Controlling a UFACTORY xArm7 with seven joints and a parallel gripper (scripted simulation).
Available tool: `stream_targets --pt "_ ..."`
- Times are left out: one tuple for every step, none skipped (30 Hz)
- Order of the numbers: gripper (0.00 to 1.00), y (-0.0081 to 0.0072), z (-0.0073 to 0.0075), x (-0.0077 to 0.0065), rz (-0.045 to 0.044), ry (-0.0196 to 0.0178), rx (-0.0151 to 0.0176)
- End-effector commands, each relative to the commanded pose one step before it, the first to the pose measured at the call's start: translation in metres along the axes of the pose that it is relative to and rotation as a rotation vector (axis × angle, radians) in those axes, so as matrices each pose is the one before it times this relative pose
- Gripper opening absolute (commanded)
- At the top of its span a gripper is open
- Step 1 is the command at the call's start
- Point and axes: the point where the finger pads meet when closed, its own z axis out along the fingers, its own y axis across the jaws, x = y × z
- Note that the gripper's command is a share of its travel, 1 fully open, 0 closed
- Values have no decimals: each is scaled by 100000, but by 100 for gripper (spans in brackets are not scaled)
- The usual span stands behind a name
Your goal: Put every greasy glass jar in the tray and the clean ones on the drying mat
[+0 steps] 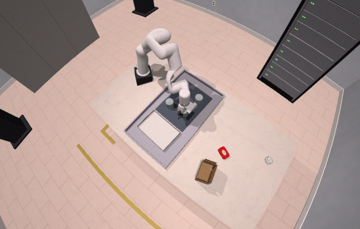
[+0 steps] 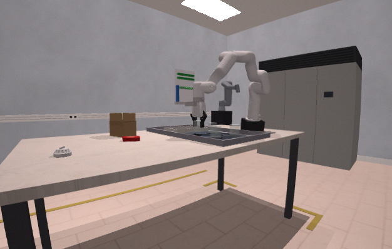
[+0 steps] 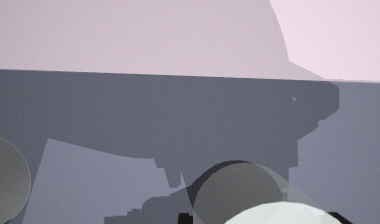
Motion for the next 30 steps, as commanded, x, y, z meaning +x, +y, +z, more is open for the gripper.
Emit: stream_targets --pt "0 45 -1033 124 17 350 -107" --pt "0 0 -262 0 0 0 0" --pt "0 0 -262 0 0 0 0" --pt "0 0 -262 0 0 0 0" --pt "0 0 -262 0 0 0 0" --pt "0 0 -262 0 0 0 0" --pt "0 0 -262 0 0 0 0" --pt "0 0 -262 0 0 0 0" --pt "0 0 -262 0 0 0 0" --pt "0 0 -262 0 0 0 0" --pt "0 0 -262 0 0 0 0" --pt "0 0 -262 0 0 0 0" --pt "0 0 -262 0 0 0 0" --pt "0 0 -262 0 0 0 0" --pt "0 0 0 0 0 0 0" --pt "0 0 0 0 0 0 0" --pt "0 0 -262 0 0 0 0" --pt "0 0 -262 0 0 0 0" --pt "0 0 -262 0 0 0 0" --pt "0 0 -262 0 0 0 0" --pt "0 0 -262 0 0 0 0" --pt "0 0 -262 0 0 0 0" --pt "0 0 -262 0 0 0 0" --pt "0 0 -262 0 0 0 0" --pt "0 0 -262 0 0 0 0" --pt "0 0 -262 0 0 0 0" --pt "0 0 -262 0 0 0 0" --pt "0 0 -262 0 0 0 0" --pt "0 0 -262 0 0 0 0" --pt "0 0 -262 0 0 0 0"
